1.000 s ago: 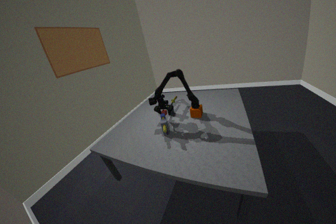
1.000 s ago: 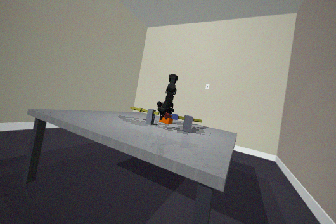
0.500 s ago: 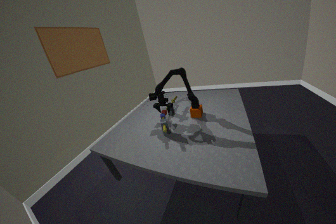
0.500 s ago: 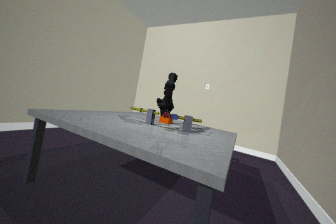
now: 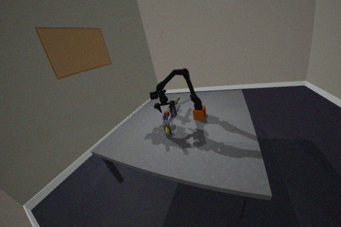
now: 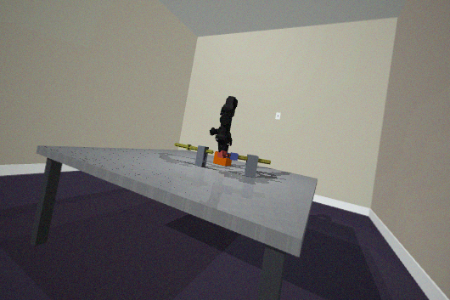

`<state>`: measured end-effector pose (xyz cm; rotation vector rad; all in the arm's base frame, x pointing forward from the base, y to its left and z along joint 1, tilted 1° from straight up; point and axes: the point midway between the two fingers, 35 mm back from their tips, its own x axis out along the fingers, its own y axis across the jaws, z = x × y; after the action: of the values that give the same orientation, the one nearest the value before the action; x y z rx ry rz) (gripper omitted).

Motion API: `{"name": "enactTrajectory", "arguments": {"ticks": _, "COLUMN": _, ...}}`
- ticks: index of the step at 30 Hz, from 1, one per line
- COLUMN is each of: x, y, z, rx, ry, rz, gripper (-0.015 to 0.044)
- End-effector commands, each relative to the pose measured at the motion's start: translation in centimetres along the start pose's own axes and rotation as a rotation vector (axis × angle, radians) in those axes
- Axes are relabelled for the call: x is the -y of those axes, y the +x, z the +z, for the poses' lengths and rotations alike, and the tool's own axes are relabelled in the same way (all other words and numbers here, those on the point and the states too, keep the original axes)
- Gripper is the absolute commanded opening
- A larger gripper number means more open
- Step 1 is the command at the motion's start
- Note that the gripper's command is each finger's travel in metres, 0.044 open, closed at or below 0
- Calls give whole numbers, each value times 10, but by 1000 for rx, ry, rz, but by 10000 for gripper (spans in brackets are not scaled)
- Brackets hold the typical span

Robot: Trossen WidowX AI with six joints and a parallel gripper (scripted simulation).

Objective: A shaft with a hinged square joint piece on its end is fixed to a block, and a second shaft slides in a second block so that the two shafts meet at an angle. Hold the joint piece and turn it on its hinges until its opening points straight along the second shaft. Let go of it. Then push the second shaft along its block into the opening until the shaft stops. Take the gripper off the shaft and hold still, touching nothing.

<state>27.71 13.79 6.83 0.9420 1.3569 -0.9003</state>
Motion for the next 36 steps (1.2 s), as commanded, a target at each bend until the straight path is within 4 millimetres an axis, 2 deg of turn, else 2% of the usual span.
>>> {"name": "enactTrajectory", "arguments": {"ticks": 1, "x": -3, "y": -13, "z": -1, "rx": -4, "ry": -128, "rz": 6, "gripper": 440}}
{"name": "enactTrajectory", "arguments": {"ticks": 17, "x": -3, "y": -62, "z": -1, "rx": -2, "ry": -683, "rz": 7, "gripper": 440}}
{"name": "enactTrajectory", "arguments": {"ticks": 32, "x": 5, "y": -108, "z": 0, "rx": 0, "ry": -1203, "rz": 8, "gripper": 440}}
{"name": "enactTrajectory", "arguments": {"ticks": 36, "x": 6, "y": -113, "z": 0, "rx": 0, "ry": -1255, "rz": 8, "gripper": 440}}
